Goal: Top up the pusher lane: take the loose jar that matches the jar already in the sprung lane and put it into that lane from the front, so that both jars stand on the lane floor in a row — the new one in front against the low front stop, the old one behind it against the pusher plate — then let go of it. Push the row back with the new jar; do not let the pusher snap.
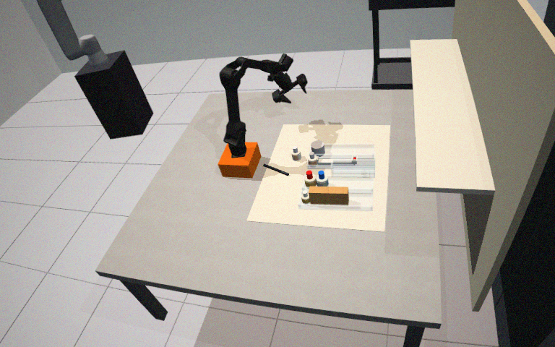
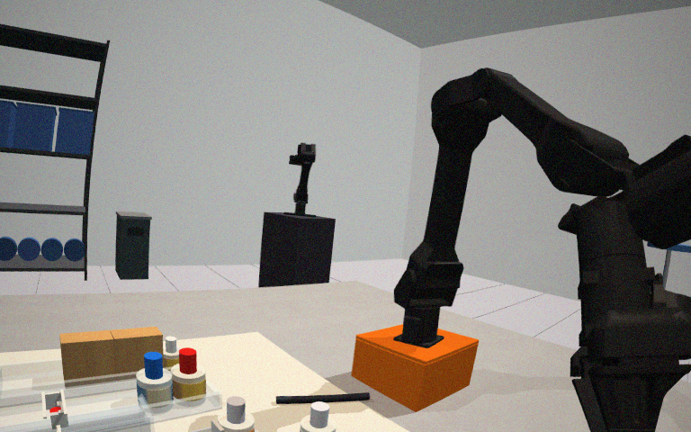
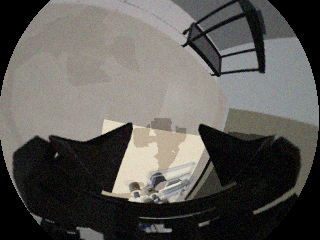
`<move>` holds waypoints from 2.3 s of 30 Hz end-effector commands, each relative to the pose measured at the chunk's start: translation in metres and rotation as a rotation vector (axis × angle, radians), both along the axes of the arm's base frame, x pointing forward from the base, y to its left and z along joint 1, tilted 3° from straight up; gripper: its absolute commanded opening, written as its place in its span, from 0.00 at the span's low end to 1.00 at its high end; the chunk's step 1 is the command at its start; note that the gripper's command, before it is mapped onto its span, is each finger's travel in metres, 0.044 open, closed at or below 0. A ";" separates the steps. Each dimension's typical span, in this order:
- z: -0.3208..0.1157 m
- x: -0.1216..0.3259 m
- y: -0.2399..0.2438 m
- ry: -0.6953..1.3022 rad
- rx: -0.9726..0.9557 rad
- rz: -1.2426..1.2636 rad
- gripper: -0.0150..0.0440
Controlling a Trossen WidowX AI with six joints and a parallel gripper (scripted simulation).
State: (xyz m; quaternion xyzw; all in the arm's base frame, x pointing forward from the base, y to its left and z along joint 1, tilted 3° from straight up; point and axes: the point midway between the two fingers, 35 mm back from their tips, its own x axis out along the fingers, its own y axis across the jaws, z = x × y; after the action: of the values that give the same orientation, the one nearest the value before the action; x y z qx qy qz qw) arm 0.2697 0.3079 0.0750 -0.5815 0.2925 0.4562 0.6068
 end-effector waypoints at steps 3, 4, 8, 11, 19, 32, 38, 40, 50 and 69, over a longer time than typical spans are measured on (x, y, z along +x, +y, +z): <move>-0.007 0.026 -0.098 0.173 0.067 -0.550 1.00; -0.008 0.028 -0.116 0.199 0.080 -0.653 1.00; -0.011 0.026 -0.183 0.296 0.135 -1.073 1.00; -0.012 0.014 -0.229 0.359 0.178 -1.398 1.00; -0.013 -0.013 -0.288 0.435 0.237 -1.881 1.00; -0.045 -0.012 -0.294 0.434 0.237 -1.881 1.00; -0.064 -0.011 -0.296 0.434 0.237 -1.881 1.00; -0.065 -0.011 -0.296 0.434 0.237 -1.881 1.00; -0.077 -0.010 -0.296 0.434 0.237 -1.881 1.00; -0.097 -0.011 -0.298 0.434 0.236 -1.881 0.78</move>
State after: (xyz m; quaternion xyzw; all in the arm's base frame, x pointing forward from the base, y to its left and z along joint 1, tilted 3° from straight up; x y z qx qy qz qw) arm 0.2609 0.0101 -0.0207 0.0518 0.6939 -0.0938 0.7120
